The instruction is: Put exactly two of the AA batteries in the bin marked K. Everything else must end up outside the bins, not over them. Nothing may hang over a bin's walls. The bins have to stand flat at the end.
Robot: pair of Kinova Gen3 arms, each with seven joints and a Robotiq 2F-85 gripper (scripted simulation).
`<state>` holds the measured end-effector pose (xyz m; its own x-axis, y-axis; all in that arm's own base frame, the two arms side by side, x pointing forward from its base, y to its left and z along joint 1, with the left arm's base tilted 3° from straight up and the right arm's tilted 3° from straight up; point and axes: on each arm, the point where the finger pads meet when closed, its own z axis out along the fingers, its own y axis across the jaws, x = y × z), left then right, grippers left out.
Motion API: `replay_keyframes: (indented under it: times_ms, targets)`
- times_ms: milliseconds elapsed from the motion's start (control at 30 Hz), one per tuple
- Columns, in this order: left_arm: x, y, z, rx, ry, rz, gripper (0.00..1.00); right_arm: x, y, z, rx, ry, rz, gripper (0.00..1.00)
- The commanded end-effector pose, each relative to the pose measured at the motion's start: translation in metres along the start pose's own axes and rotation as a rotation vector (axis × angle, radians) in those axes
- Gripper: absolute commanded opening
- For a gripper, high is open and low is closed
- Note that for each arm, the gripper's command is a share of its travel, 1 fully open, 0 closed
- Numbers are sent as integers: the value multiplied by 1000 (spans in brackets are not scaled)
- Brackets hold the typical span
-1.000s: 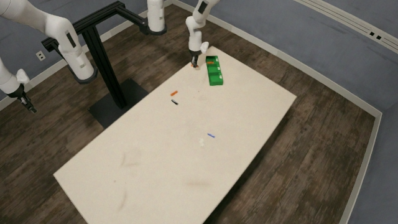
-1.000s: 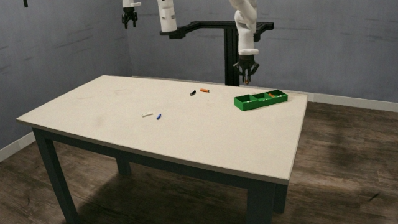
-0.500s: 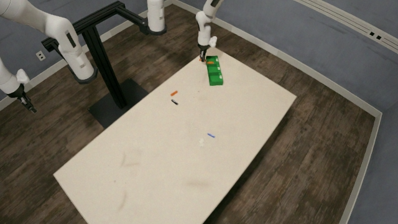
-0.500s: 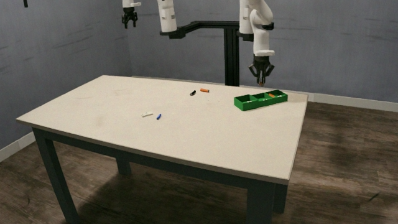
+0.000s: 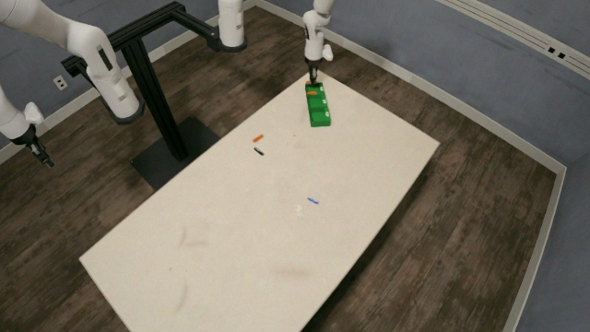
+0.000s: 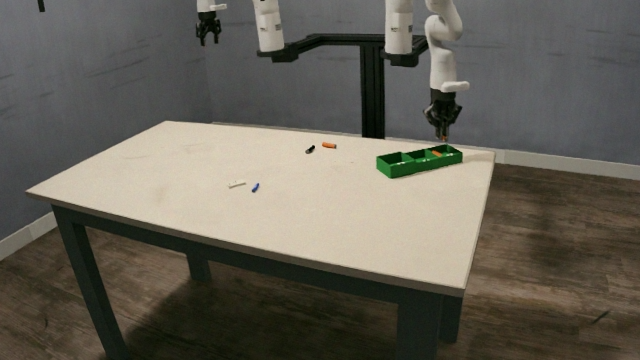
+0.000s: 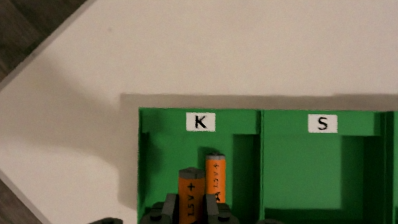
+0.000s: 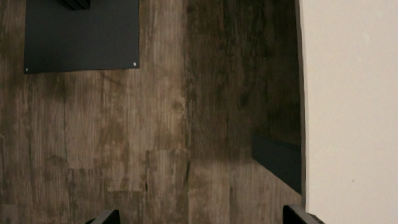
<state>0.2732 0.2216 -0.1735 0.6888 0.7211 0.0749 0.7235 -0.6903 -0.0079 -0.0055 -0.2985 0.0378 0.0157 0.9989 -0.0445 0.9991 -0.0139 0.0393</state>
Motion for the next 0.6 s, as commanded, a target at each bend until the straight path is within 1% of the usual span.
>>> replay_keyframes:
  times_ms: [0, 500, 567]
  targets:
    - [12, -9, 0, -4, -13, -2, 179, 0, 0, 0, 0, -1, 0, 1000]
    - [9, -6, 0, -4, -13, -2, 179, 0, 0, 0, 0, -1, 0, 1000]
    - [9, -6, 4, -4, -13, -2, 179, 0, 0, 0, 0, -1, 0, 1000]
